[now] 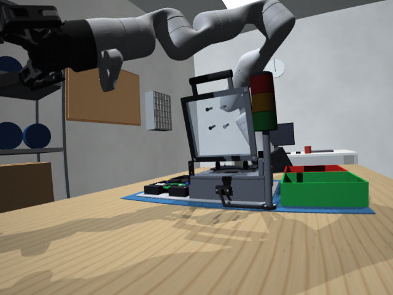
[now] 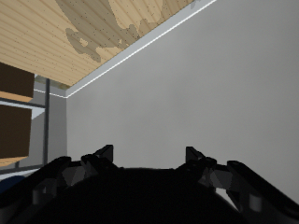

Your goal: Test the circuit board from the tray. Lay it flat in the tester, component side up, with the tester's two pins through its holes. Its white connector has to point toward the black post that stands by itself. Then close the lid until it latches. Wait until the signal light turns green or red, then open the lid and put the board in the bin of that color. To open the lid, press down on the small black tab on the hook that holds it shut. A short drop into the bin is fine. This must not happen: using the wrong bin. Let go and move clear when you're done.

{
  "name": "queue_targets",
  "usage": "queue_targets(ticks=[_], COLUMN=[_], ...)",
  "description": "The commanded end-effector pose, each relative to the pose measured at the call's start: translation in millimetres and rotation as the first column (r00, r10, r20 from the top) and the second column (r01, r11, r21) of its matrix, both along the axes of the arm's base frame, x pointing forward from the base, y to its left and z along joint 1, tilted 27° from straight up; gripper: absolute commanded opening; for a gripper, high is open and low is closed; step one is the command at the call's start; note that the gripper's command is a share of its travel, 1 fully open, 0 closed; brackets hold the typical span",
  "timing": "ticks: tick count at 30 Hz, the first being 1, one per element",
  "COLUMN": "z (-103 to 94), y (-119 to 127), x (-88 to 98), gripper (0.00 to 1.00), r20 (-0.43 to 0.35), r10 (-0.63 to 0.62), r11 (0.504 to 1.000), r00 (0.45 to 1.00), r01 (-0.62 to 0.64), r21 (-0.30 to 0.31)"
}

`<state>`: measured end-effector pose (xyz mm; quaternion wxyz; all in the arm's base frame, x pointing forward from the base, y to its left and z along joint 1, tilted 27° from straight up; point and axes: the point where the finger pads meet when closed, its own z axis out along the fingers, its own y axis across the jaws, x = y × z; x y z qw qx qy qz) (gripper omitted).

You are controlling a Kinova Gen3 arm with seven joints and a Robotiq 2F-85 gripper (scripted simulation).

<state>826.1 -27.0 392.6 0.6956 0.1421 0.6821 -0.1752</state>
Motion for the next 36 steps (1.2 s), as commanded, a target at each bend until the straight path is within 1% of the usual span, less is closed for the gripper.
queue_targets(ticks=[1, 23, 34, 36], z=[1.5, 1.9, 7.1, 9.3], y=[1, 1, 8, 11], x=[-0.1, 0.0, 0.4, 0.5], gripper=[1.00, 1.00, 1.00, 1.00], r20=[0.002, 0.001, -0.011, -0.017], r10=[0.001, 0.003, 0.018, 0.026], r11=[1.000, 1.000, 0.999, 0.999], r00=[1.000, 1.000, 1.000, 1.000], r01=[-0.001, -0.003, -0.019, -0.026], r21=[0.000, -0.002, -0.030, -0.043])
